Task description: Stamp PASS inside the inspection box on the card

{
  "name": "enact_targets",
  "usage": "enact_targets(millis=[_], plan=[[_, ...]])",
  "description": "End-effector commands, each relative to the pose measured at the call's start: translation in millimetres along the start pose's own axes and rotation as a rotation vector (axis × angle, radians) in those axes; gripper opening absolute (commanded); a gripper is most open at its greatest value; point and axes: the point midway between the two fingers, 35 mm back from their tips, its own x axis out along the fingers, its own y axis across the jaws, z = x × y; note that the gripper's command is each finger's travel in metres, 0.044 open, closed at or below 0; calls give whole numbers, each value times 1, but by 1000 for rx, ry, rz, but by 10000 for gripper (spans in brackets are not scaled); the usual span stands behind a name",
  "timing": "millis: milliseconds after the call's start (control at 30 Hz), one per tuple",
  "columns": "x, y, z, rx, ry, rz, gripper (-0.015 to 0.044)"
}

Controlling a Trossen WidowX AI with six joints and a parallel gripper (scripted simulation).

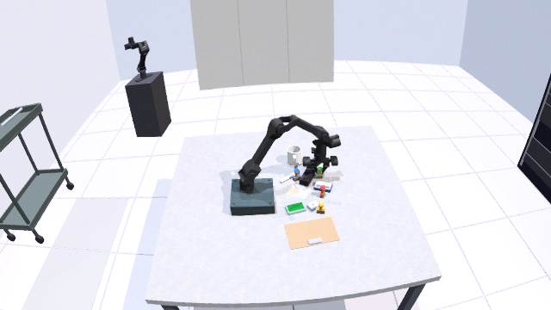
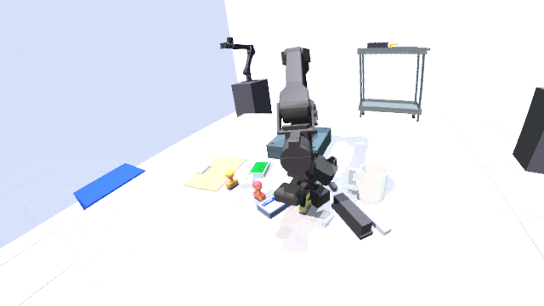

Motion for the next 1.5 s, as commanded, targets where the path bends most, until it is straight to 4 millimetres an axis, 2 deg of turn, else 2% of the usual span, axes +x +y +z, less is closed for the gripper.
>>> enact_targets(millis=[0, 200, 300, 367, 533, 600, 1467], plan=[[0, 0, 0, 0, 0, -1, 105], [0, 0, 0, 0, 0, -1, 263], [-3, -1, 0, 0, 0, -1, 268], [-24, -3, 2, 0, 0, -1, 268], [-107, 0, 3, 1, 3, 1, 268], [-118, 2, 2, 2, 3, 2, 268], [-118, 2, 2, -2, 0, 1, 268]])
